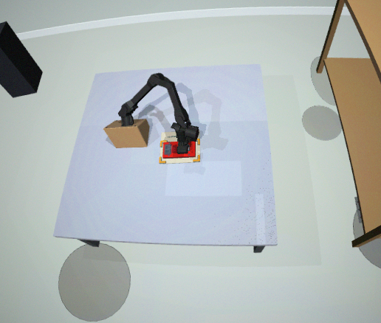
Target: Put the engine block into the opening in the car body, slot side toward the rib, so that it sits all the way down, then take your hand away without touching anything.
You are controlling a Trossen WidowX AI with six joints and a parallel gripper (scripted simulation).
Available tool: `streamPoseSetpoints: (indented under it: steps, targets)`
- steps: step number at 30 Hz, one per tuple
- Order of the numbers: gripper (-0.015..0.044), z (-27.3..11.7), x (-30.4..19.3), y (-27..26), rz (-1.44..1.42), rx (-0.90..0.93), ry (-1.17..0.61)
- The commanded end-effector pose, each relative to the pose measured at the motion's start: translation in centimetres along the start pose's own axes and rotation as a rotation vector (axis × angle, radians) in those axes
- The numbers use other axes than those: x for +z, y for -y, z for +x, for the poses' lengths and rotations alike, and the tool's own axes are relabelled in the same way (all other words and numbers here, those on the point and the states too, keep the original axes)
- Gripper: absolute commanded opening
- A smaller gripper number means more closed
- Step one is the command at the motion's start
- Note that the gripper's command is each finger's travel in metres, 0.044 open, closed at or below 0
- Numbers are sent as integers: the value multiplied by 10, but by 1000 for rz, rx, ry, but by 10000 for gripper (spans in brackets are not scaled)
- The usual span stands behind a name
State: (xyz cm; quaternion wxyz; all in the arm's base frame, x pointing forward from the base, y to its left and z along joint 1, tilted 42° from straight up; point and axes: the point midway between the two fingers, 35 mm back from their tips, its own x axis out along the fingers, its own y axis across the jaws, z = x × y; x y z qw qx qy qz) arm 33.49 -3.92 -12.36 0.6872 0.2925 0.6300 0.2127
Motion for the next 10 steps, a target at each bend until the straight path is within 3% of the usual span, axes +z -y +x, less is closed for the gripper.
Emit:
streamPoseSetpoints:
  steps: [1, 10]
  targets:
    - [0, 0, 0, 1, -4, -4, -2]
    - [0, 0, 0, 1, -4, -4, -2]
